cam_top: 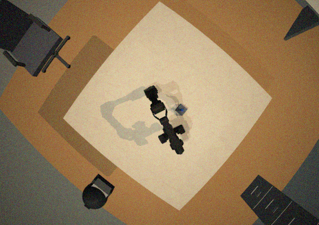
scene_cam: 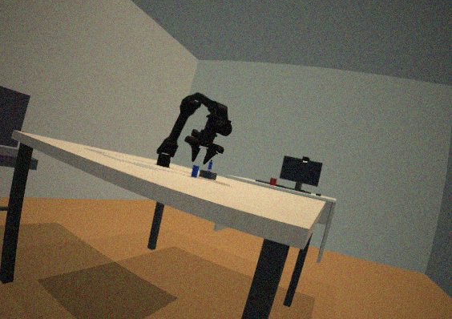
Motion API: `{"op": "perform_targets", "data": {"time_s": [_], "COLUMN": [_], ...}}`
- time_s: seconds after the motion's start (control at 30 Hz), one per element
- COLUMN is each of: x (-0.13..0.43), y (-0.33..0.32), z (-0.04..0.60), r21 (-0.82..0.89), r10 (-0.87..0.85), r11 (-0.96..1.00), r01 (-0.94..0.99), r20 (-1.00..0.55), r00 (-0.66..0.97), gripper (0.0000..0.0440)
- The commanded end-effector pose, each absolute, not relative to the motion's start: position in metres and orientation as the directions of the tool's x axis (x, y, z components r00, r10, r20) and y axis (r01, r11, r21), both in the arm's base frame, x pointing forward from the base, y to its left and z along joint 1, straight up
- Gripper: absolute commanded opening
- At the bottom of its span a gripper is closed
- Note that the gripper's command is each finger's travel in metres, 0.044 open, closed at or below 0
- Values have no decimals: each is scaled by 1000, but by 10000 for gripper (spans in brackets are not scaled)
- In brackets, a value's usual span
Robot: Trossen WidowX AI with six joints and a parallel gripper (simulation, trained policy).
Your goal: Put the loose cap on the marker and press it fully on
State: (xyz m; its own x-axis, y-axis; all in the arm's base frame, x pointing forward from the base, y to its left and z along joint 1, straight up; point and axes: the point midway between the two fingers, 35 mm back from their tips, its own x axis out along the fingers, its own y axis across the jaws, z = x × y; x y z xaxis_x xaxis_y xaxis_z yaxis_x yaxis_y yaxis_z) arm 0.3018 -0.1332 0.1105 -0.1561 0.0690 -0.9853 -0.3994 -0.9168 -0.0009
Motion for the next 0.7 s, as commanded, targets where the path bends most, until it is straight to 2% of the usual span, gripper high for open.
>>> {"op": "perform_targets", "data": {"time_s": [0.0, 0.5, 0.67], "x": [298, 287, 284], "y": [-129, -124, -125], "z": [103, 66, 61], "r21": [-15, -37, -24], "r10": [90, 121, 106], "r11": [-918, -934, -941], "r01": [-396, -356, -337], "r20": [-981, -968, -968], "r00": [-171, -219, -227], "gripper": [291, 262, 231]}}
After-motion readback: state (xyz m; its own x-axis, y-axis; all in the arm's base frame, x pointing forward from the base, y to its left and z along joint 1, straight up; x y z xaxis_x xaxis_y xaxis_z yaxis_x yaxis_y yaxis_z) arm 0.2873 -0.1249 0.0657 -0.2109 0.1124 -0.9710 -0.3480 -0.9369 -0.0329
